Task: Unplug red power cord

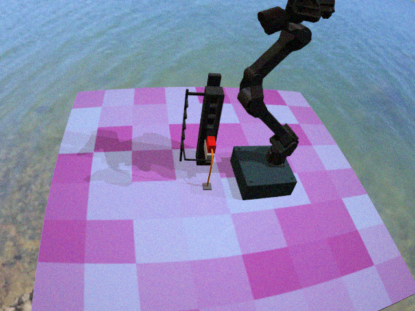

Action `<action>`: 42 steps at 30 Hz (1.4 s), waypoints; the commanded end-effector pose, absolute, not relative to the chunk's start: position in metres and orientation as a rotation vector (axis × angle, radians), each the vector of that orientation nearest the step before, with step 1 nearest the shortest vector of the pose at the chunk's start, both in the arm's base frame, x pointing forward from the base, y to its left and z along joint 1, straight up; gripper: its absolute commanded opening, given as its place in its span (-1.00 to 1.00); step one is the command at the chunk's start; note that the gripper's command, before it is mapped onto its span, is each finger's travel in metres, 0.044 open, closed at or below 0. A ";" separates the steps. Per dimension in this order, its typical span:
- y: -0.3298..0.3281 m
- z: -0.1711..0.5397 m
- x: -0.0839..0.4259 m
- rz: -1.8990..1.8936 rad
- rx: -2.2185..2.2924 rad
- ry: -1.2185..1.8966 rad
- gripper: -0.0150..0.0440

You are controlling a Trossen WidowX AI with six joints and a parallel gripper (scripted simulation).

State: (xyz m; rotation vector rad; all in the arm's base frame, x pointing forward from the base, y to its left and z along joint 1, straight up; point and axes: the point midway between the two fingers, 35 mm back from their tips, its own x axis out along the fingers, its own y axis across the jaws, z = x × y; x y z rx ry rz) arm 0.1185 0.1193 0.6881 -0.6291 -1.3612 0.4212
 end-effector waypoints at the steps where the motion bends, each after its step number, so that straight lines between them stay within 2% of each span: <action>1: 0.119 0.688 0.118 0.420 -0.630 -1.364 0.78; 9: 0.116 0.698 0.073 0.335 -0.646 -1.544 0.06; 26: 0.068 0.710 -0.030 -0.010 -0.540 -1.921 0.05; 42: -0.033 0.699 -0.092 -0.500 -0.254 -2.043 0.05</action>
